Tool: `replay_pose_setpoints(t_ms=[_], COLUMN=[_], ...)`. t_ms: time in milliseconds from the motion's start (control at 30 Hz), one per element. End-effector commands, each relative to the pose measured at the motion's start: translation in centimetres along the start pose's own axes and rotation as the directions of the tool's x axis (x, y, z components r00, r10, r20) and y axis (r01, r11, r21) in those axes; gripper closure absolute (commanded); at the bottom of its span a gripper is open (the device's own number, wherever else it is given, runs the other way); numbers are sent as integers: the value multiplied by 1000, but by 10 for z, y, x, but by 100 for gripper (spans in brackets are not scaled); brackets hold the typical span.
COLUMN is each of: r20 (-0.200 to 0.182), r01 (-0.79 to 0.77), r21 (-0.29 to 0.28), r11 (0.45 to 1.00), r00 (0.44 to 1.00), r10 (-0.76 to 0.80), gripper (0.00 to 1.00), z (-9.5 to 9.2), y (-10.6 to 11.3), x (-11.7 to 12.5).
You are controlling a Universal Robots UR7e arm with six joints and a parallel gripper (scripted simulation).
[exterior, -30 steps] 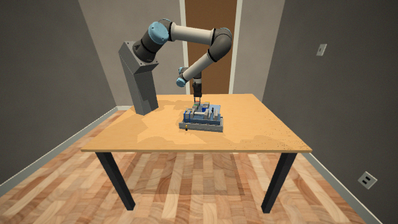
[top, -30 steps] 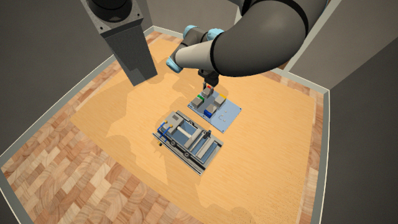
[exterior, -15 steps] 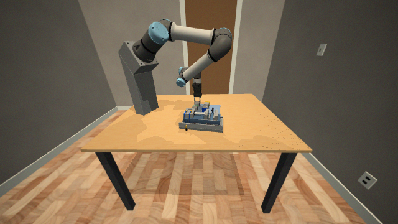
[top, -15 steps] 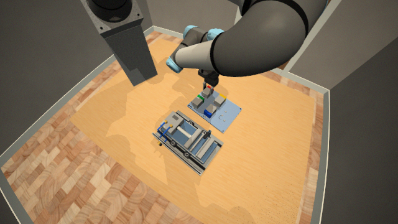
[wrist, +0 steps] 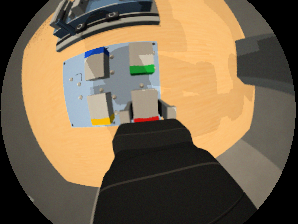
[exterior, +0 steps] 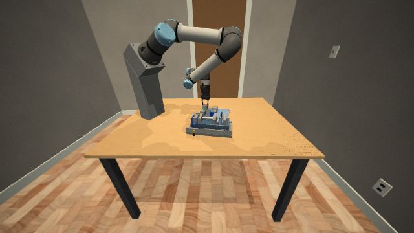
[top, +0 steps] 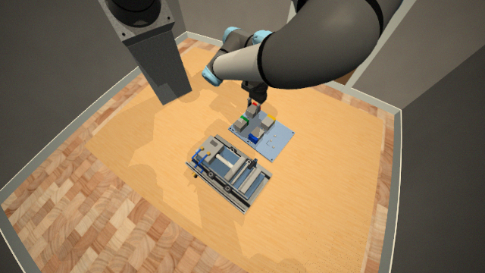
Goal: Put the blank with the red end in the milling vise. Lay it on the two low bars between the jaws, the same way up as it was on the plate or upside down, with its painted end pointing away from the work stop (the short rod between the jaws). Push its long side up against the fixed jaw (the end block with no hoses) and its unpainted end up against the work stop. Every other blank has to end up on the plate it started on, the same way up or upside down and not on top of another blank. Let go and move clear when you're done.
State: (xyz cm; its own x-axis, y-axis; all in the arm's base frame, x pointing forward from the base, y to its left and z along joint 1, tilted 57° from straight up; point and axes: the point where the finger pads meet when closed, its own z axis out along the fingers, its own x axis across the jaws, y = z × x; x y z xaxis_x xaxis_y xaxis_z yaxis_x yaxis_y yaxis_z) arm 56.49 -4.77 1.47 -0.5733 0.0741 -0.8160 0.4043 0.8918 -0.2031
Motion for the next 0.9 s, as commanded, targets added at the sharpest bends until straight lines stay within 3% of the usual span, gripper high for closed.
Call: replay_pose_setpoints(t_ms=[0, 333, 500, 867], r20=[1, 1, 1, 1], r01=[0, 0, 0, 0], r21=[0, 0, 0, 0], r11=[1000, 1000, 1000, 1000], r00=[1000, 1000, 1000, 1000], r10=[0, 0, 0, 0], gripper=[100, 100, 100, 100], z=[-16, -16, -45, -45], y=[0, 0, 0, 0], x=[0, 0, 0, 0])
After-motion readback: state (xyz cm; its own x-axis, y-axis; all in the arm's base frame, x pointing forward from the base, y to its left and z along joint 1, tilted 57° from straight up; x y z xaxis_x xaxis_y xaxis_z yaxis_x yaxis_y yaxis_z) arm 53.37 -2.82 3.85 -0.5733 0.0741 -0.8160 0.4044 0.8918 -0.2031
